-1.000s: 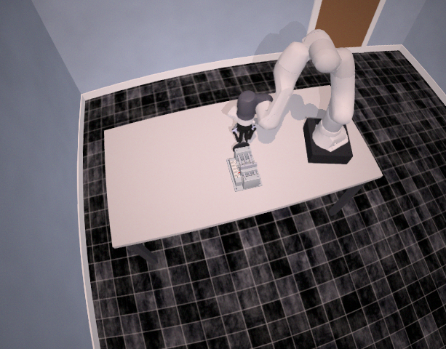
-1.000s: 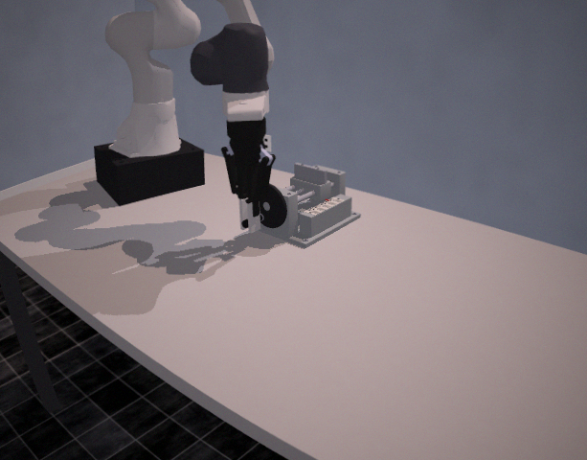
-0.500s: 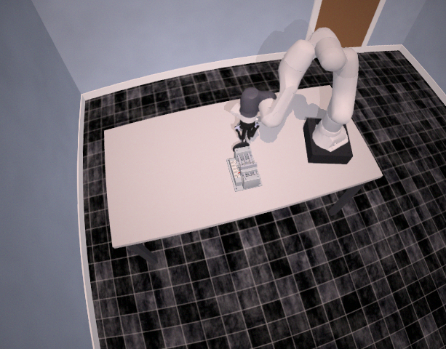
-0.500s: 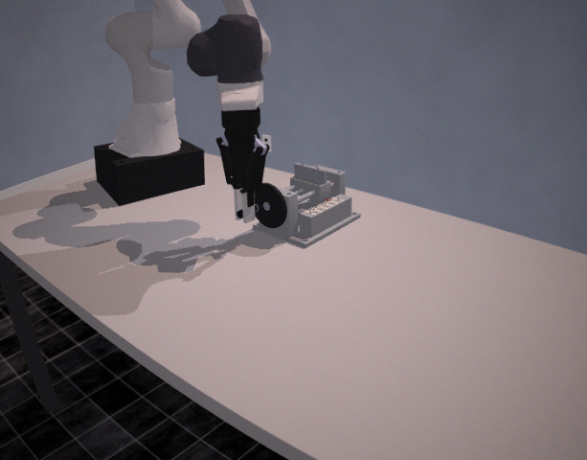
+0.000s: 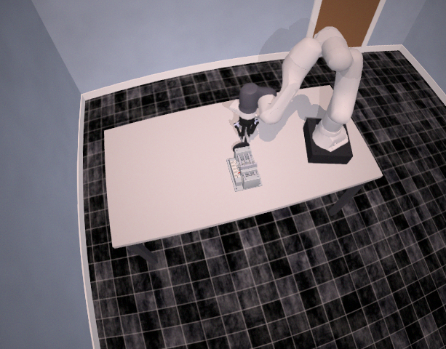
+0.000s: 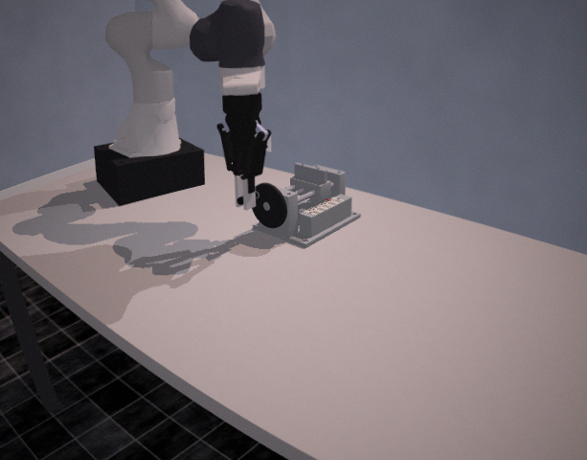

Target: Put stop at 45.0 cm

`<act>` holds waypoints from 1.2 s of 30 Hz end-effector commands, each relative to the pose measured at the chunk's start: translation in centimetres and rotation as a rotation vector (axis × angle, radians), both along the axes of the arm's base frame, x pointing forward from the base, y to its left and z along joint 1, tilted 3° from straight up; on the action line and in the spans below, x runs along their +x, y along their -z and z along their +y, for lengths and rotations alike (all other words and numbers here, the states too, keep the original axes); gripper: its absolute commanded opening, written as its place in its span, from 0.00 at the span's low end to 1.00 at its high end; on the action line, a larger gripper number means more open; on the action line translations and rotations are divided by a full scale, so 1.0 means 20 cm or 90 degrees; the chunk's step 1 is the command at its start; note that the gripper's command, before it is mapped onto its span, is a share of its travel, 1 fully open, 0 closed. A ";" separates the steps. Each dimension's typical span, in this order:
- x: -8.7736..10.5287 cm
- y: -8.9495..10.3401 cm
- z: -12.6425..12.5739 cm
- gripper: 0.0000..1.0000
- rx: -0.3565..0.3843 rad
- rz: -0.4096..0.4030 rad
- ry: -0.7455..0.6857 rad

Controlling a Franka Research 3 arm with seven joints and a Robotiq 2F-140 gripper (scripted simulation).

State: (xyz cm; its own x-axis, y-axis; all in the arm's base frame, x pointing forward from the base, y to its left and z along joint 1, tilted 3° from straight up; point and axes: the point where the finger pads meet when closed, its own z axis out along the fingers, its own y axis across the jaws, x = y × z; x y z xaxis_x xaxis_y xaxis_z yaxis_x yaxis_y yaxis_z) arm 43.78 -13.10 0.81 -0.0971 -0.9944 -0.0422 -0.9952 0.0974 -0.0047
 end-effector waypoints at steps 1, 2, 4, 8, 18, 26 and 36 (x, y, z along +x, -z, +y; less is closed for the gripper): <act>0.06 -0.06 -0.01 0.04 0.001 -0.004 -0.007; 0.07 -0.06 -0.01 0.04 0.001 -0.004 -0.007; 0.10 -0.07 -0.01 0.04 0.001 -0.004 -0.007; 0.14 -0.08 -0.01 0.04 0.001 -0.004 -0.007; 0.23 -0.06 -0.02 0.04 0.001 -0.004 -0.007; 0.29 -0.01 -0.02 0.04 0.001 -0.004 -0.007; 0.32 0.09 -0.02 0.04 0.001 -0.004 -0.007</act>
